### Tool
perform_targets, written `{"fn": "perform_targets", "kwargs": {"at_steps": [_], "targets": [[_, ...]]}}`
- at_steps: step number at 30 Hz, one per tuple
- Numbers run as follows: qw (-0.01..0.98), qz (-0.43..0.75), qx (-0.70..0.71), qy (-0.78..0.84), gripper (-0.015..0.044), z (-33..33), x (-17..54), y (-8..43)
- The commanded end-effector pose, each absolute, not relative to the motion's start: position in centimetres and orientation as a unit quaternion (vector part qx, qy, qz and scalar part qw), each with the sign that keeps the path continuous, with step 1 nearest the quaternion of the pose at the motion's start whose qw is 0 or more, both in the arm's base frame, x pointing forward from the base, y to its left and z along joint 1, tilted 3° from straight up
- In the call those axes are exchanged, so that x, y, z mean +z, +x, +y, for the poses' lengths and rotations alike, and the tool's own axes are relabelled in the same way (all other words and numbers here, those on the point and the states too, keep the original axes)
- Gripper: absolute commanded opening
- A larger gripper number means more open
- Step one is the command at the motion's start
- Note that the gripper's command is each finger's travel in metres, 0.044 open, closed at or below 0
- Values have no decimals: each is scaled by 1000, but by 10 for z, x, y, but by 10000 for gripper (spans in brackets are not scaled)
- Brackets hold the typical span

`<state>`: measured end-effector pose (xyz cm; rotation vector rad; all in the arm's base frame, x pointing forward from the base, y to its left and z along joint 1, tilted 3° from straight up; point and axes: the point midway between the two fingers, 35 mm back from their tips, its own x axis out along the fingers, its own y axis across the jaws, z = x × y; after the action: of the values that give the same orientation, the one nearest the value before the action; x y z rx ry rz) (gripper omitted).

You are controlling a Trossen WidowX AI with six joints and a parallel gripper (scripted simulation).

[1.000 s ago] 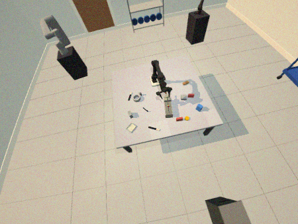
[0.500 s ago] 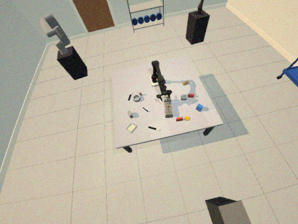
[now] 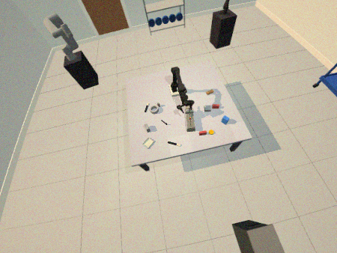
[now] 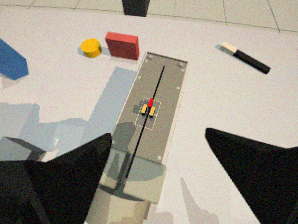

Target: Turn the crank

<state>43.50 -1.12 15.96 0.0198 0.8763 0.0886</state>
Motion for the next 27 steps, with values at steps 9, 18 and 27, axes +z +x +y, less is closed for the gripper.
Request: {"fn": "perform_targets", "kwargs": {"at_steps": [9,18,27], "targets": [[906,422,42,10,440,-13,206,433],[907,418,-24,36,440,17,208,389],[913,392,-91,69,440,36,206,340]]}}
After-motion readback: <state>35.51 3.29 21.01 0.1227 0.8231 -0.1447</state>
